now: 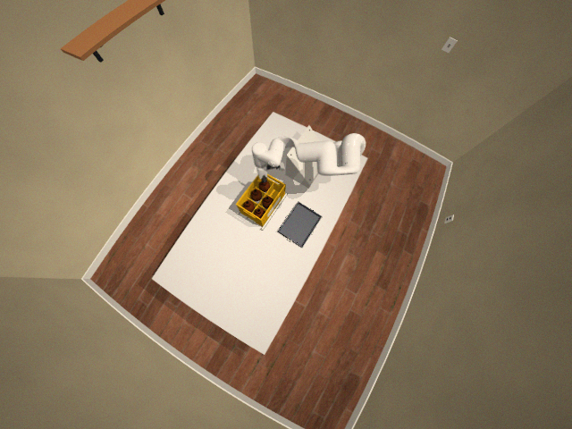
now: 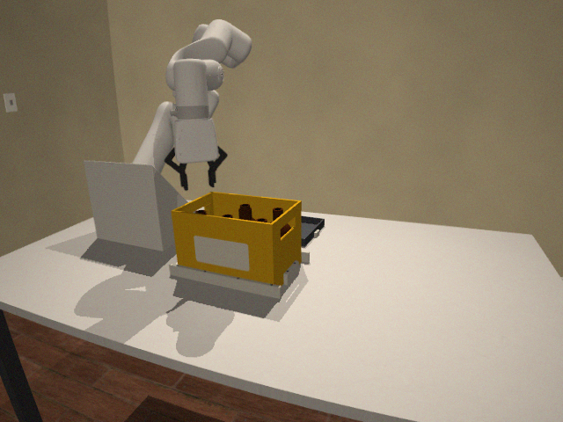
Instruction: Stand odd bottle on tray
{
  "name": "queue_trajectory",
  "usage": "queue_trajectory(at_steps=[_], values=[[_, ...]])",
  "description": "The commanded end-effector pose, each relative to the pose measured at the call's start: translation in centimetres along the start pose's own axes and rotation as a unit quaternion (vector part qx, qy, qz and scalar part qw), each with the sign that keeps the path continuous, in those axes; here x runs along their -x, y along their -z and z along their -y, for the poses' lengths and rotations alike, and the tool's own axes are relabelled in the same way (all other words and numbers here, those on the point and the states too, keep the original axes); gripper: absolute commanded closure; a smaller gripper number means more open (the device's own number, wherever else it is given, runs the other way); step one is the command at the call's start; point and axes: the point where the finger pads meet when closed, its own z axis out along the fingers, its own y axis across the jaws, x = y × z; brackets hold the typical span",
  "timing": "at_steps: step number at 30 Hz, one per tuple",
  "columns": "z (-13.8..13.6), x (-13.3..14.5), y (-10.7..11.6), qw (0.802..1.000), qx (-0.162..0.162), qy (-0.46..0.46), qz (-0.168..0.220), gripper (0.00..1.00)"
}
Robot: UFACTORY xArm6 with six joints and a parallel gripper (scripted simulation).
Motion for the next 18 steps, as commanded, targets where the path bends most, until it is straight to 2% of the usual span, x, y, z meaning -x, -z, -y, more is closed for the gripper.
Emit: queue_trajectory(at_steps=[1, 18], values=[[0.0, 0.1, 0.1, 1.0, 0.0, 0.0, 0.002, 0.35], [0.0, 0.2, -1.0, 1.0, -0.001, 0.0, 0.003, 0.35]])
